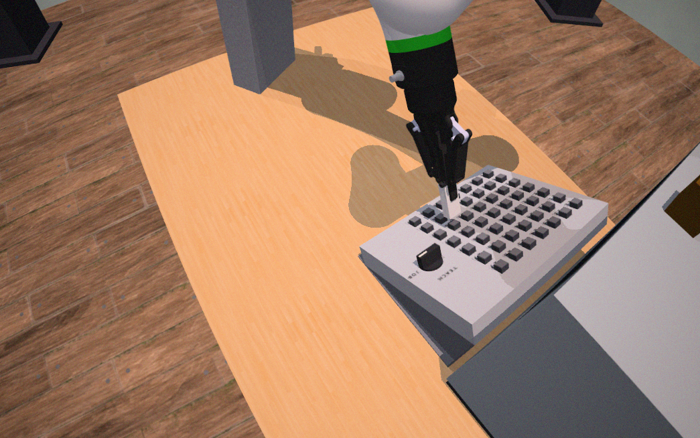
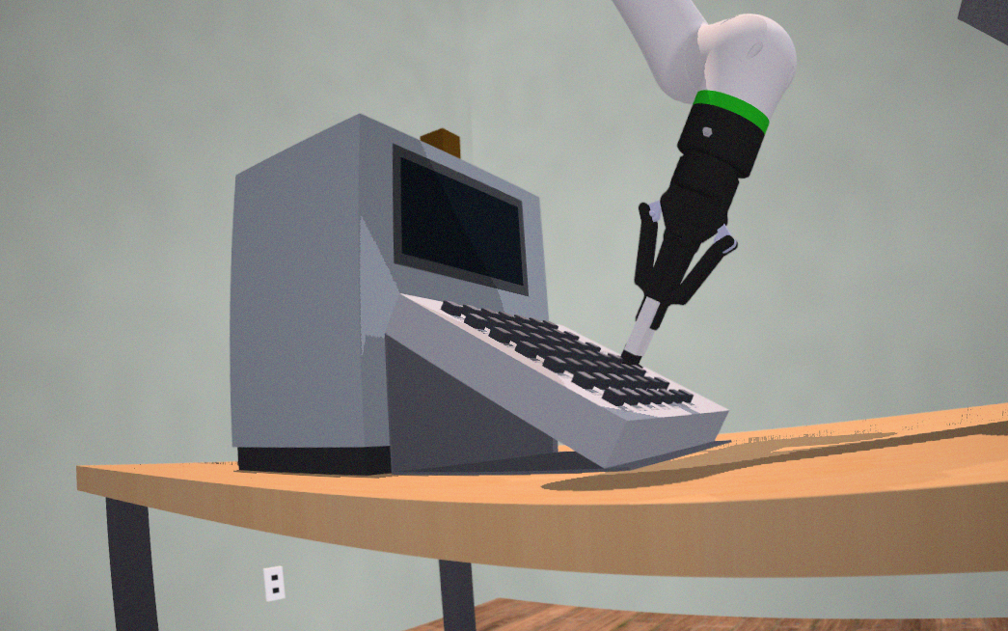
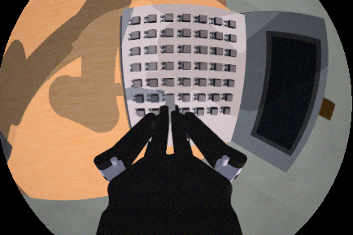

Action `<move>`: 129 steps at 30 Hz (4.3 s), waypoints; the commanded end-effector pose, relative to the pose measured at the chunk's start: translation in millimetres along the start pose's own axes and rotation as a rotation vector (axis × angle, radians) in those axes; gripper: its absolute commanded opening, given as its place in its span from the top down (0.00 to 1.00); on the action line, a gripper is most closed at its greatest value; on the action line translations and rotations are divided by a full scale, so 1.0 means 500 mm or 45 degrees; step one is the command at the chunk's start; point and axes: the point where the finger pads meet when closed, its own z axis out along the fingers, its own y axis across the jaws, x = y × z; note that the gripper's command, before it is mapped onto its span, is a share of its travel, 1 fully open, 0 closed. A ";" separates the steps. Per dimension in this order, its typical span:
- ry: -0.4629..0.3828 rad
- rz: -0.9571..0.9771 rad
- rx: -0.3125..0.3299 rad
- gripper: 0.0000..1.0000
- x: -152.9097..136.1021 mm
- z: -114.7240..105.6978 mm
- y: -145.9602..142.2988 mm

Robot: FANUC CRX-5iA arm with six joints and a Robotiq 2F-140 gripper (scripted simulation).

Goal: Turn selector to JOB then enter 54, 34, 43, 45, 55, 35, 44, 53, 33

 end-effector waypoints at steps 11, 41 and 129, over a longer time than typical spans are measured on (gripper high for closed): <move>0.000 0.000 0.000 1.00 0.000 -0.025 0.000; 0.000 0.000 0.000 1.00 0.000 -0.013 0.136; 0.000 0.000 0.000 1.00 0.000 0.048 0.136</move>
